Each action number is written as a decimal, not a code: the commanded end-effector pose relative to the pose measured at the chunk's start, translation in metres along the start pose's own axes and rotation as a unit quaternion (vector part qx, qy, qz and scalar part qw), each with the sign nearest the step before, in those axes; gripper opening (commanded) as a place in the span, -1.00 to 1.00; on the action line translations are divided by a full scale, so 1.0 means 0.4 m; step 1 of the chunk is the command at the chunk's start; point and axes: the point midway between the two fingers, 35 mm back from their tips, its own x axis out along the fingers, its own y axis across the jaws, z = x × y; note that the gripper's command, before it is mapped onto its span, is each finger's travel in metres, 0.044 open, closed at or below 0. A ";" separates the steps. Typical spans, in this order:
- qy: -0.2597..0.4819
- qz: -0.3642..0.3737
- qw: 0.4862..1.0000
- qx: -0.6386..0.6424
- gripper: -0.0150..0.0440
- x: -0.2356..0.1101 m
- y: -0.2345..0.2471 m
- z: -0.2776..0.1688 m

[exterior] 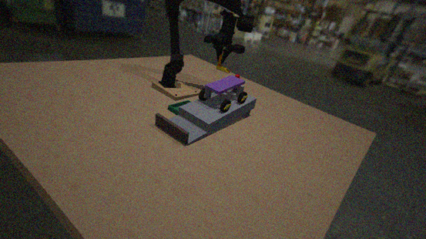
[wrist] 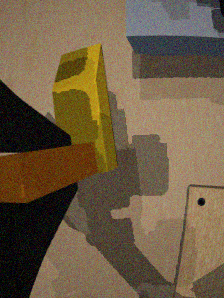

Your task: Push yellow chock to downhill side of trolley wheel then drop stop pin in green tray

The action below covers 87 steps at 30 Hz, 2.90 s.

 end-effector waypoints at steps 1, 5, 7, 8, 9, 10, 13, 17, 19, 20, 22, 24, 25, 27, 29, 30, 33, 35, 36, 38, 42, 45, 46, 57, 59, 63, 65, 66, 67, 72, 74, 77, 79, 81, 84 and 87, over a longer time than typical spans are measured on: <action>0.000 -0.001 0.998 -0.066 -0.49 0.000 -0.001 0.000; 0.001 -0.001 0.991 -0.133 -0.49 0.000 0.000 0.000; 0.001 -0.001 0.986 -0.166 -0.49 0.000 0.000 0.000; 0.001 -0.001 0.983 -0.182 -0.49 0.000 0.000 0.000; 0.001 -0.001 0.980 -0.199 -0.49 0.000 0.000 0.000; 0.001 -0.001 0.977 -0.212 -0.49 0.000 0.000 0.000; 0.001 -0.001 0.966 -0.260 -0.49 0.000 0.000 0.000; 0.001 -0.002 0.945 -0.326 -0.49 0.000 0.000 0.000; 0.001 -0.002 0.934 -0.358 -0.49 0.000 0.000 0.000; 0.001 -0.002 0.927 -0.374 -0.49 0.000 0.000 0.000; 0.001 -0.002 0.914 -0.406 -0.49 0.000 0.000 0.000; 0.001 -0.002 0.899 -0.437 -0.49 0.000 0.000 0.000; 0.001 -0.002 0.892 -0.452 -0.49 0.000 0.000 0.000; 0.001 -0.002 0.876 -0.483 -0.49 0.000 0.000 0.000; 0.001 -0.002 0.859 -0.513 -0.49 0.000 0.000 0.000; 0.001 -0.002 0.850 -0.527 -0.49 0.000 0.000 0.000; 0.001 -0.003 0.821 -0.570 -0.49 0.000 0.000 0.000; 0.001 -0.003 0.801 -0.598 -0.49 0.000 0.000 0.000; 0.001 -0.003 0.793 -0.610 -0.49 0.000 0.000 0.000; 0.001 -0.003 0.786 -0.618 -0.49 0.000 0.000 0.000; 0.001 -0.003 0.786 -0.618 -0.49 0.000 0.000 0.000; 0.001 -0.003 0.784 -0.621 -0.49 0.000 0.001 0.006; 0.001 -0.003 0.781 -0.624 -0.49 0.000 0.001 0.012; -0.001 -0.004 0.763 -0.647 -0.49 0.007 0.015 0.107; -0.001 -0.004 0.762 -0.647 -0.49 0.008 0.017 0.122; -0.002 -0.005 0.762 -0.648 -0.49 0.010 0.021 0.151; -0.002 -0.005 0.762 -0.648 -0.49 0.011 0.023 0.167; -0.002 -0.005 0.762 -0.648 -0.49 0.011 0.024 0.174; -0.002 -0.005 0.762 -0.648 -0.49 0.012 0.025 0.182; -0.003 -0.006 0.762 -0.648 -0.49 0.014 0.030 0.219; -0.003 -0.006 0.762 -0.648 -0.49 0.015 0.031 0.235; -0.004 -0.006 0.762 -0.648 -0.49 0.016 0.034 0.257; -0.004 -0.006 0.762 -0.648 -0.49 0.016 0.035 0.273; -0.004 -0.007 0.761 -0.648 -0.49 0.017 0.036 0.288; -0.005 -0.007 0.761 -0.648 -0.49 0.017 0.037 0.311; -0.005 -0.007 0.761 -0.648 -0.49 0.018 0.038 0.334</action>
